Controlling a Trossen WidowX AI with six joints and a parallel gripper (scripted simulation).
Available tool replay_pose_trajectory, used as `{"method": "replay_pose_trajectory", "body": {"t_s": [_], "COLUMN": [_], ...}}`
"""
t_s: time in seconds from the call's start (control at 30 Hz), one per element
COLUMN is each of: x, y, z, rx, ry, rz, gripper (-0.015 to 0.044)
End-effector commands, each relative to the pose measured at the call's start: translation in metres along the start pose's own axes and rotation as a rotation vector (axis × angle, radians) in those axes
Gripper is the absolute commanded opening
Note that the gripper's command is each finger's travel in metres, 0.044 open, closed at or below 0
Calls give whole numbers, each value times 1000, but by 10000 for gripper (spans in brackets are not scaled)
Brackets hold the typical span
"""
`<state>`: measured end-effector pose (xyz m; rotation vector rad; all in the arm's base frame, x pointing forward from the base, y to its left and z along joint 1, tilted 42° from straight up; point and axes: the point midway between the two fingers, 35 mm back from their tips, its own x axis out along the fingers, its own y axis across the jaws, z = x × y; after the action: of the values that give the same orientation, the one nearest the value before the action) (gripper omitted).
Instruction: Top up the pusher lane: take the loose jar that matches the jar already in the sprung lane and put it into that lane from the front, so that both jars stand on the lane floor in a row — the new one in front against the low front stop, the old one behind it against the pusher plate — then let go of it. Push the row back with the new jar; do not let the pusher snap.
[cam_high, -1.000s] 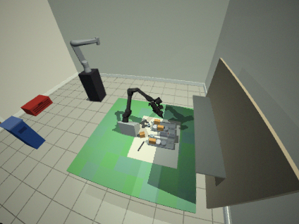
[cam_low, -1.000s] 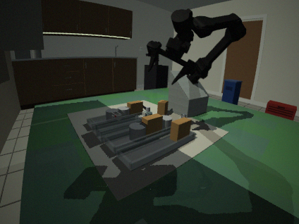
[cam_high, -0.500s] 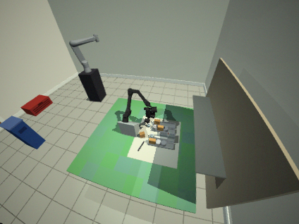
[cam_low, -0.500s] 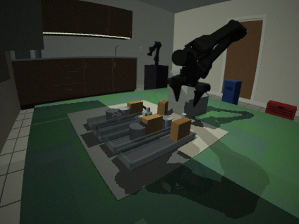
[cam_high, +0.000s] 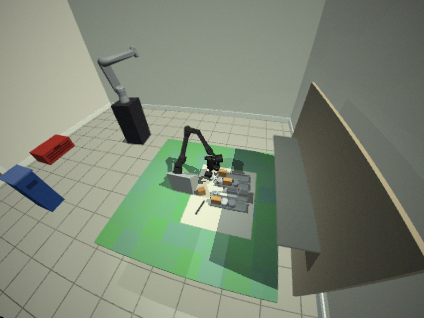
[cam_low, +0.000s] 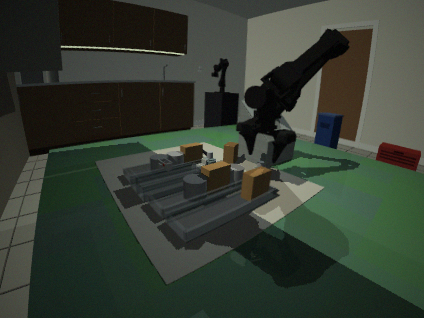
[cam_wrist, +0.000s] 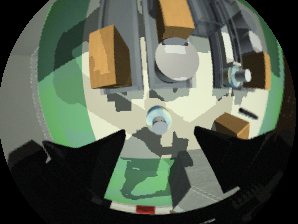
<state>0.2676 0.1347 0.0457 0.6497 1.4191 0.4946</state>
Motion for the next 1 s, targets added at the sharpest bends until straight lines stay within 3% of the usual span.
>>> {"method": "replay_pose_trajectory", "body": {"t_s": [0.0, 0.87, 0.97], "x": [12, 47, 47], "y": [-1, -1, -1], "z": [-1, -1, -1], "rx": [4, 5, 5], "ry": [1, 2, 2], "rz": [-3, -1, -1], "gripper": [440, 440, 361]}}
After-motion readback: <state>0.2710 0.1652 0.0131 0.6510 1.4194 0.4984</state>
